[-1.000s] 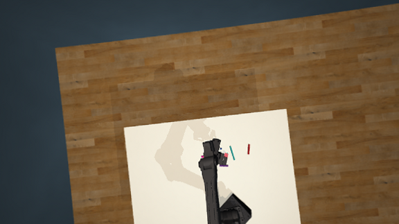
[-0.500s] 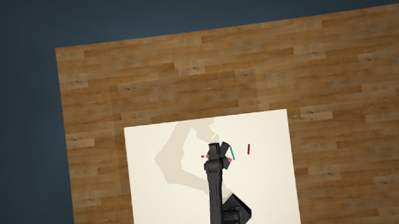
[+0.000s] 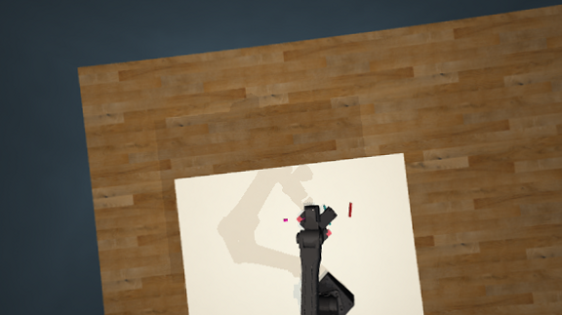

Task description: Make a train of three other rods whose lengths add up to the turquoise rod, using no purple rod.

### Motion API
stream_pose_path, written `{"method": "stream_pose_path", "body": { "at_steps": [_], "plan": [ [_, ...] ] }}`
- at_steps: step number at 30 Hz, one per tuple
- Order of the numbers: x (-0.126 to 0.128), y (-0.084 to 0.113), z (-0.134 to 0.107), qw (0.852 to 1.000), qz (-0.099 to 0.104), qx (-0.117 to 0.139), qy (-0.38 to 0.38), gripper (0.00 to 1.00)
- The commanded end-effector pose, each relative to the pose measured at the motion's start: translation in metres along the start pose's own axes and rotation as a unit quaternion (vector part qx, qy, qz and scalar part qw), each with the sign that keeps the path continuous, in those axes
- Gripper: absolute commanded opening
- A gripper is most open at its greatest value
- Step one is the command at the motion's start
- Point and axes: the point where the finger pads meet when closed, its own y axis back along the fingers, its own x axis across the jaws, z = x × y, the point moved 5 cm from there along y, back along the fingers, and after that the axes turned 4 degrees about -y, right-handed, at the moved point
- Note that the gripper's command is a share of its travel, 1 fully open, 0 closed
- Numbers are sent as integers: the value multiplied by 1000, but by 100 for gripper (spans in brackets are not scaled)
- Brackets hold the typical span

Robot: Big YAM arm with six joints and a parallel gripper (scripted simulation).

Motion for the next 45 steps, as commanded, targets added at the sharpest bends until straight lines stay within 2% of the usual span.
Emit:
{"method": "stream_pose_path", "body": {
  "at_steps": [1,3,4,7,8,10,11,13,14,16,20,22,29,45],
  "plan": [
    [-8,4,5,998,17,-9,-63,100],
    [-9,-3,6,998,8,-4,-65,100],
    [-14,3,6,995,24,-4,-99,100],
    [-14,1,6,995,21,-3,-100,100],
    [-19,2,7,991,31,0,-133,100],
    [-19,2,7,991,31,1,-133,100],
    [-24,1,8,986,37,5,-163,100],
    [-24,-3,8,986,31,8,-164,100],
    [-28,0,8,981,42,9,-191,100],
    [-28,0,8,981,42,9,-191,100],
    [-36,-1,9,970,51,17,-238,100],
    [-42,-2,10,959,58,23,-275,100],
    [-51,-6,11,940,65,36,-333,100],
    [-50,-7,7,940,64,39,-333,100]
  ]
}}
